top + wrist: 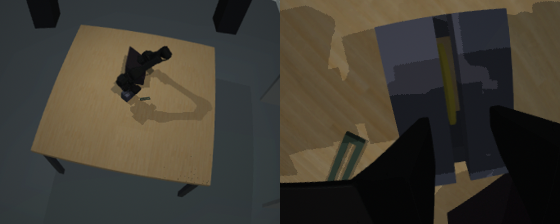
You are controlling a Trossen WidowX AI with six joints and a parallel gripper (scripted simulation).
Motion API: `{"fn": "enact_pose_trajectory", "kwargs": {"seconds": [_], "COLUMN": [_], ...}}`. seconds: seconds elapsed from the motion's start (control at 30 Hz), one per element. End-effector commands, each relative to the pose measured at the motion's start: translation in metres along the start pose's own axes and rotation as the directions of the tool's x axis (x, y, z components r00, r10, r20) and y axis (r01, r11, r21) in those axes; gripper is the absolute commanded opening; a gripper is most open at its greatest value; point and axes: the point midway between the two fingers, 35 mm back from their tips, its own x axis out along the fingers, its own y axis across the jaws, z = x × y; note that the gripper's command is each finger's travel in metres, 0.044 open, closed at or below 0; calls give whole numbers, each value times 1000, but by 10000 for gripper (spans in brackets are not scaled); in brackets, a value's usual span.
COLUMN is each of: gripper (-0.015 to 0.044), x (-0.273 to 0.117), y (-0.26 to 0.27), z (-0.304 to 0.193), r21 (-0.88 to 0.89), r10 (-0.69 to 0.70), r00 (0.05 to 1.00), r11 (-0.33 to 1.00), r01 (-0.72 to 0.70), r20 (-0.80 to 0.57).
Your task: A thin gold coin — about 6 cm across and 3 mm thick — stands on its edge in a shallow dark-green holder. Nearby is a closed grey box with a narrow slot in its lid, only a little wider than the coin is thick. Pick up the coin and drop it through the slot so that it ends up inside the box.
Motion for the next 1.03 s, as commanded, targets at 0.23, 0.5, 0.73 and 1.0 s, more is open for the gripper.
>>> {"fn": "enact_pose_trajectory", "kwargs": {"seconds": [0.23, 0.5, 0.73, 1.0], "gripper": [187, 397, 440, 440], "x": [-1, -28, -61, -61], "y": [0, 0, -1, -1], "z": [0, 0, -4, -4], "r21": [-1, 1, 7, 7], "r10": [-1, -1, 4, 4], "r00": [1000, 1000, 1000, 1000], "r11": [1000, 1000, 1000, 1000], "r01": [1, 1, -4, -4], "r20": [0, 0, -4, -4]}}
